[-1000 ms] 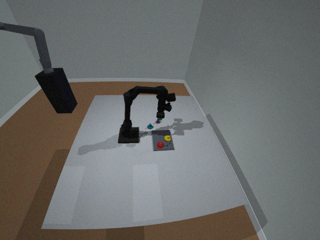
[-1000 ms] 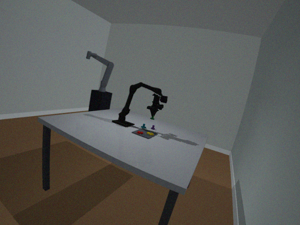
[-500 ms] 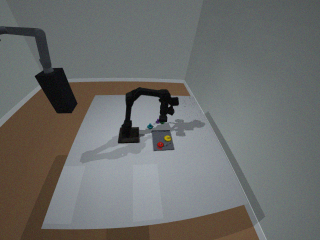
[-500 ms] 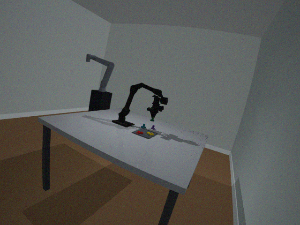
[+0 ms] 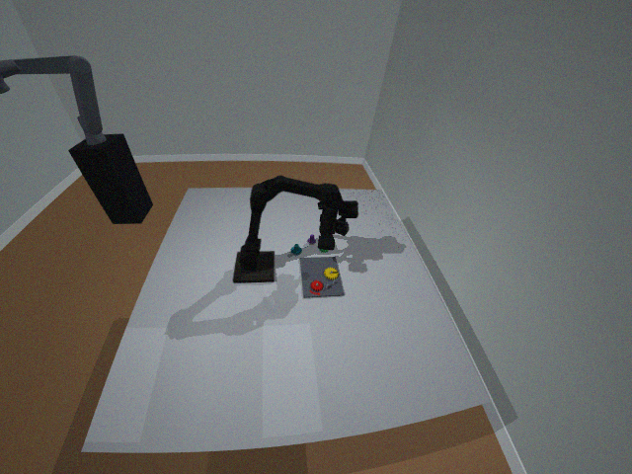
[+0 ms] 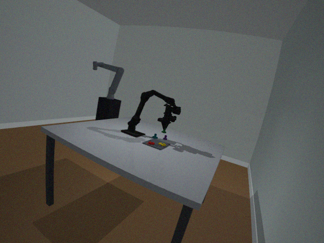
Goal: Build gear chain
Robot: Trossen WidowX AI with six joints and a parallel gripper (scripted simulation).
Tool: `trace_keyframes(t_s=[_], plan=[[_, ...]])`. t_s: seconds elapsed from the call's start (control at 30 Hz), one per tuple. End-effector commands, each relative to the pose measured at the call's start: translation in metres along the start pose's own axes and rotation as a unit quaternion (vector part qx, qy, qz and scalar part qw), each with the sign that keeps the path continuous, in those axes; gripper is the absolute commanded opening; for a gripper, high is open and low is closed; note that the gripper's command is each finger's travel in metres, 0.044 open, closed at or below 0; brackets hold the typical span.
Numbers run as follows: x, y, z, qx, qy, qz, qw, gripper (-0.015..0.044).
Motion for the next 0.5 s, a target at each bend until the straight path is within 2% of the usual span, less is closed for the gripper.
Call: trace_keyframes(t_s=[0.0, 0.47], plan=[[-0.004, -0.01, 0.004, -0.002, 0.002, -0.003, 1.0, 0.0], [-0.012, -0.046, 0.015, 0.0, 0.003, -0.005, 1.0, 0.0]])
Point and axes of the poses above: the point midway between the two fingers, 35 mm back from their tips, its own z axis out along the fingers, its own y axis across the jaws, x = y × z, the point moved 10 cm from there along -z, back along the fingers, and after that the axes turned 8 degrees about -z, right-handed, at the moved point
